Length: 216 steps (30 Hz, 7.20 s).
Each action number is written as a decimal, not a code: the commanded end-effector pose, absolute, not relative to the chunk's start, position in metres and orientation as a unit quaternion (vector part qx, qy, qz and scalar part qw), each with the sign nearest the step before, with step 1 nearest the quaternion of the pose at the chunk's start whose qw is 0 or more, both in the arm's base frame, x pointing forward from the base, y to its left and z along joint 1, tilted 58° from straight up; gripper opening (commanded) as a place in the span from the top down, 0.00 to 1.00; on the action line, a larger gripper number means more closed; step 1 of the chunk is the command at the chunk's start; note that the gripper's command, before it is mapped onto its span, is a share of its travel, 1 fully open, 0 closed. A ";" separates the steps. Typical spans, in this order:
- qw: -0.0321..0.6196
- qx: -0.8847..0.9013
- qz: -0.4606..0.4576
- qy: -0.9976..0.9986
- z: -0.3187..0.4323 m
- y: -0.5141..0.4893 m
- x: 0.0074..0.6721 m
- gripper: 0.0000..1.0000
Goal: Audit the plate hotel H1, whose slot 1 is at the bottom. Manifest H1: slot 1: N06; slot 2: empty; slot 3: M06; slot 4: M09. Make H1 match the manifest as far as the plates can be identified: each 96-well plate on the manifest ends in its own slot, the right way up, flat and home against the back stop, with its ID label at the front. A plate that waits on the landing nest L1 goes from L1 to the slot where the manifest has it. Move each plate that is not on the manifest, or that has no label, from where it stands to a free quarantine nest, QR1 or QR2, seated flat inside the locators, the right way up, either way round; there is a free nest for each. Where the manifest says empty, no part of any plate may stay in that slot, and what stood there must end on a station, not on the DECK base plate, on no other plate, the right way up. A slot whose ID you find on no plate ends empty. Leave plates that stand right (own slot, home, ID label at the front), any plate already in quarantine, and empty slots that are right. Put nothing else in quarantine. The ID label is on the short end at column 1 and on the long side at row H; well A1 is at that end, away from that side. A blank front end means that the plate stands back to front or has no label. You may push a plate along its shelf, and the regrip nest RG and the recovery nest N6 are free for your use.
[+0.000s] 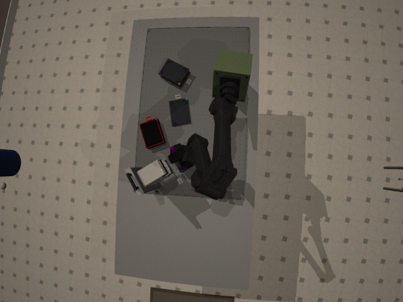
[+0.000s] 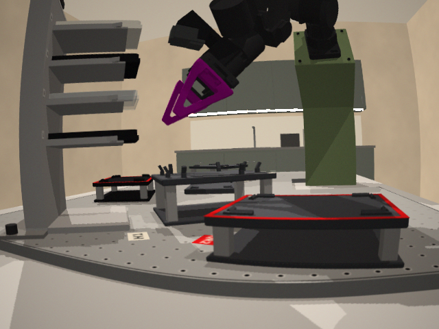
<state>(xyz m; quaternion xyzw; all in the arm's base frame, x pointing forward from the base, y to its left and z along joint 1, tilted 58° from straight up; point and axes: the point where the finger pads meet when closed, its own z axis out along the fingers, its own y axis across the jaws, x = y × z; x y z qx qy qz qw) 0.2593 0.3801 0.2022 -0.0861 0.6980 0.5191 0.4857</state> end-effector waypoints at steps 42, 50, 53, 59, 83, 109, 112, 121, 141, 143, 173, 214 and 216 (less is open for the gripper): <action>0.489 -0.091 0.521 0.694 0.186 0.364 0.225 0.00; 0.493 -0.089 0.525 0.688 0.186 0.355 0.215 0.00; 0.493 -0.089 0.526 0.687 0.185 0.352 0.211 0.00; 0.488 -0.091 0.519 0.695 0.176 0.349 0.206 0.00; 0.492 -0.084 0.515 0.697 0.182 0.310 0.195 0.00; 0.492 -0.089 0.525 0.689 0.178 0.338 0.192 0.00; 0.496 -0.083 0.520 0.691 0.179 0.336 0.202 0.00; 0.497 -0.082 0.521 0.689 0.189 0.339 0.211 0.00; 0.496 -0.080 0.522 0.689 0.202 0.346 0.230 0.00; 0.496 -0.080 0.522 0.689 0.202 0.346 0.230 0.00; 0.495 -0.078 0.523 0.689 0.224 0.356 0.259 0.00; 0.488 -0.077 0.517 0.699 0.239 0.371 0.298 0.00; 0.488 -0.077 0.517 0.699 0.241 0.372 0.300 0.00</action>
